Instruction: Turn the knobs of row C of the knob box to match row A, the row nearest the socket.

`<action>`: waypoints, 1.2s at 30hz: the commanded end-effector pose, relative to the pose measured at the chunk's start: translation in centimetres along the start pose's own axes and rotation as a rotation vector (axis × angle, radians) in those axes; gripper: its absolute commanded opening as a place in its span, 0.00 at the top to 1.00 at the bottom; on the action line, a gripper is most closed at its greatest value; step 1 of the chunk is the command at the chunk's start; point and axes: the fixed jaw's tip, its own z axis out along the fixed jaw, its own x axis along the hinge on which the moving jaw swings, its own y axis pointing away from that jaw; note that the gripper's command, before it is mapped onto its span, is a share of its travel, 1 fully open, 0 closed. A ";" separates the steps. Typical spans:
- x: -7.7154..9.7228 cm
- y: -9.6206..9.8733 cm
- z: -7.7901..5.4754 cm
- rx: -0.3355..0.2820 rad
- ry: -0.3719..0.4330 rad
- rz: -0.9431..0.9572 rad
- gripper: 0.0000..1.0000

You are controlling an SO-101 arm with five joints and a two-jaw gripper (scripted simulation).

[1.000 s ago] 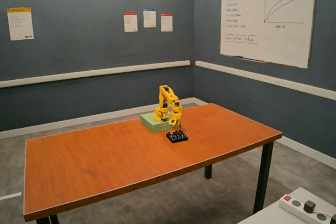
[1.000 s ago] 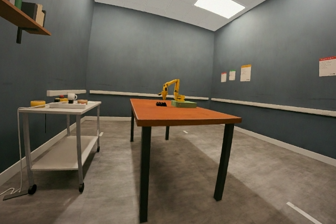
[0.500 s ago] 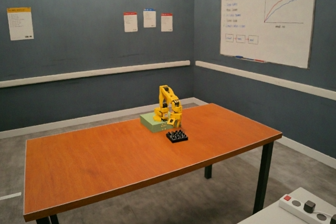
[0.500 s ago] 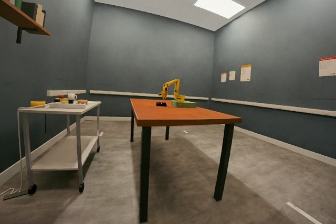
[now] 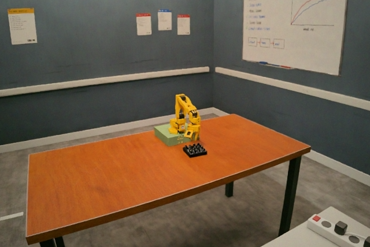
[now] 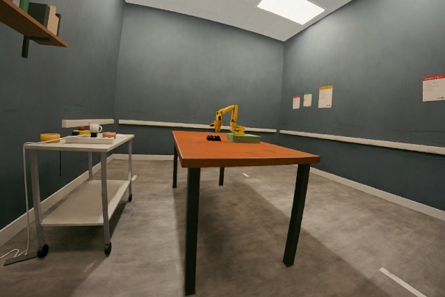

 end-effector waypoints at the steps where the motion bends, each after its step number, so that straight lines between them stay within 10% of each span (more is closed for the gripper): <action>1: 0.0 -0.1 0.0 -0.006 -0.002 0.014 0.90; 36: -2.1 3.8 -0.1 -0.006 -0.002 0.014 0.90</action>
